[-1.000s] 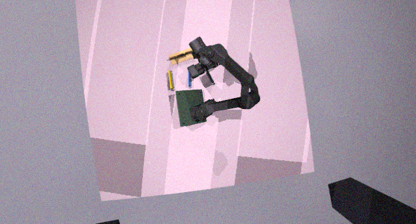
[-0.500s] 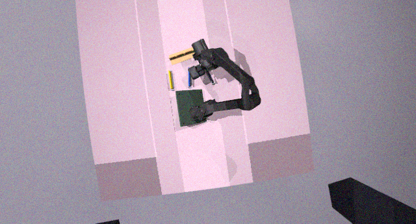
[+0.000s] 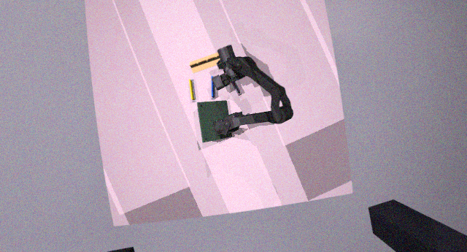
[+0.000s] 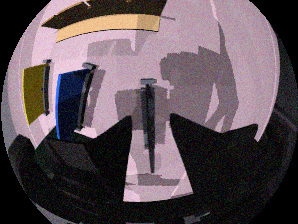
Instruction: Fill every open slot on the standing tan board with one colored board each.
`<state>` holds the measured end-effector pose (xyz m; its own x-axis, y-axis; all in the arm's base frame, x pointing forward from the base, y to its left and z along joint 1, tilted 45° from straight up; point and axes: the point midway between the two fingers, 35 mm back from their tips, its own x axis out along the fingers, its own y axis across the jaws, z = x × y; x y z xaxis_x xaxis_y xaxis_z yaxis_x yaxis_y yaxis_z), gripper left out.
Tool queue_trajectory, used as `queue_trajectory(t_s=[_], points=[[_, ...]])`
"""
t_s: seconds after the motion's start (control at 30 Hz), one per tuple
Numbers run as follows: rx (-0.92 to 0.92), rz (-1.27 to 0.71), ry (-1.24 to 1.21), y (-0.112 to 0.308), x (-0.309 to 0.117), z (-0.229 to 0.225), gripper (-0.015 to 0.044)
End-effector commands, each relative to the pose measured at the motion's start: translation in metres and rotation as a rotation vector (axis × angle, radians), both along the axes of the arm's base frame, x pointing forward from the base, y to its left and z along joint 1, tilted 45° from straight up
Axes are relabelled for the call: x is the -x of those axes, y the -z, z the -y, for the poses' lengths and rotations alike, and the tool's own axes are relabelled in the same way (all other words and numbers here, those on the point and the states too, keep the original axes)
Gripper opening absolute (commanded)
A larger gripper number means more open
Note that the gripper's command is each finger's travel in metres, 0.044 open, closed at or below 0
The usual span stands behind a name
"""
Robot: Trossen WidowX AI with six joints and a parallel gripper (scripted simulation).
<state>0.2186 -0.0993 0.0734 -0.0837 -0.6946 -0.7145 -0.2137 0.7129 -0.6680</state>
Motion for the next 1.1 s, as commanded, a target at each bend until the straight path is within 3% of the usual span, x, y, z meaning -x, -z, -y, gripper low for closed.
queue_trajectory(t_s=[0.0,0.6,0.83,1.07], points=[[0.005,-0.006,-0.003,0.005,0.002,0.005,0.0183],[0.007,-0.006,-0.003,0.023,0.004,0.024,0.0183],[0.007,-0.006,-0.003,0.023,0.004,0.024,0.0],[0.007,-0.006,-0.003,0.023,0.004,0.024,0.0]])
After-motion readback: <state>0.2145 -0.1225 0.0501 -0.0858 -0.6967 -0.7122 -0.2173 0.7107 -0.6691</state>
